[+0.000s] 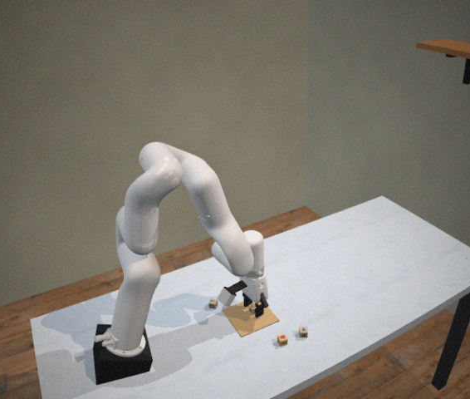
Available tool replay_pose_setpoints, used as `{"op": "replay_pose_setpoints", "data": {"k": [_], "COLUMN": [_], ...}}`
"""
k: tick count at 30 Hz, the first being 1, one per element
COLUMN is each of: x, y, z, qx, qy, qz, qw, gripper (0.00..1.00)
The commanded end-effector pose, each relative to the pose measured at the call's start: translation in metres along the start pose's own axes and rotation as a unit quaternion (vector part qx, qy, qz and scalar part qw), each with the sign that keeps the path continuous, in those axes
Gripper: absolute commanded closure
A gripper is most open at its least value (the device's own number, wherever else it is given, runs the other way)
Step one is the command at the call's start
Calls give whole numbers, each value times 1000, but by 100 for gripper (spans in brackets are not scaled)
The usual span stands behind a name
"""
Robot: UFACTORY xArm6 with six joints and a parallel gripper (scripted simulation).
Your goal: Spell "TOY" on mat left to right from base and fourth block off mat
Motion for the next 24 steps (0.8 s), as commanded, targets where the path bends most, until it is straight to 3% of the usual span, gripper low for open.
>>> {"op": "replay_pose_setpoints", "data": {"k": [1, 12, 13, 24], "x": [-1, -1, -1, -1], "y": [1, 1, 1, 1], "z": [0, 0, 0, 0], "qx": [0, 0, 0, 0], "qy": [0, 0, 0, 0], "qz": [-2, -2, -2, -2], "qw": [1000, 1000, 1000, 1000], "gripper": [37, 37, 58, 58]}}
Point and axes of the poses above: the point where the finger pads meet when closed, its own y axis back along the fingers, its own z axis across the jaws, x = y × z, the point moved 6 cm from there along y, back along the fingers, and after that the axes turned 12 degrees about -y, right-handed, at the moved point
